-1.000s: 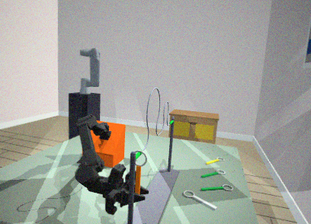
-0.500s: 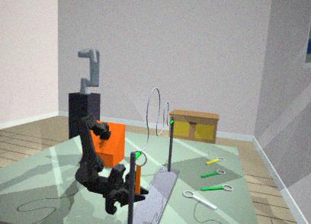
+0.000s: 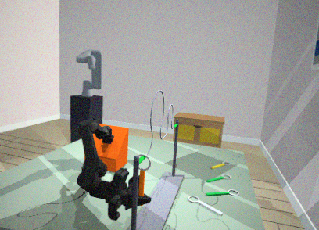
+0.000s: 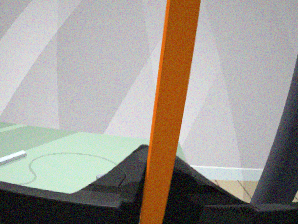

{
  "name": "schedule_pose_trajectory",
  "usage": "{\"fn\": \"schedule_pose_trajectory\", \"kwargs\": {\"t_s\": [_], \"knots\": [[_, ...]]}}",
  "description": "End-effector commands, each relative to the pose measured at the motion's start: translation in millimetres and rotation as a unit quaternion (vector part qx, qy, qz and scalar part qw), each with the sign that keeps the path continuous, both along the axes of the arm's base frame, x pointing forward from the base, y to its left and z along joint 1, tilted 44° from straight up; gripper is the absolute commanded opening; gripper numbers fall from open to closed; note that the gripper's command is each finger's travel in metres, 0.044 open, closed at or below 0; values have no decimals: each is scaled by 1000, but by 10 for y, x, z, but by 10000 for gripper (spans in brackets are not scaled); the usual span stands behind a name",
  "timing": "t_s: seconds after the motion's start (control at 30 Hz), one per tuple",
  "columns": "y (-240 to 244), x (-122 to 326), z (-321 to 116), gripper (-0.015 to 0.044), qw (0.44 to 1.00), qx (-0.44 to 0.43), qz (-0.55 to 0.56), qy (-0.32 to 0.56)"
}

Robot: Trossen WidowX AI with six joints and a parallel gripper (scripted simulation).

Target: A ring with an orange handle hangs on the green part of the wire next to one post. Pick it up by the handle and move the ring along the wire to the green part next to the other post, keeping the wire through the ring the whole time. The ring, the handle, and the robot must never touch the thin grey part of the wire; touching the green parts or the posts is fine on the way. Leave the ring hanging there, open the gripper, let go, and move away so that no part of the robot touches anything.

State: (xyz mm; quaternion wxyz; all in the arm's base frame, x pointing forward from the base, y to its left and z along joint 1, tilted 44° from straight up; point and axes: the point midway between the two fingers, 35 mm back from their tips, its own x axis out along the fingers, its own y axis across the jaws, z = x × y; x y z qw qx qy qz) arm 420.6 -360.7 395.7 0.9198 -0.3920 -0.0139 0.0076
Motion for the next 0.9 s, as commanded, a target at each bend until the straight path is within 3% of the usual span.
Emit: {"fn": "schedule_pose_trajectory", "kwargs": {"t_s": [0.0,0.87], "knots": [[5,0,5,-150,1000,-1,0,0],[108,-4,102,-150,1000,0,1,1]]}}
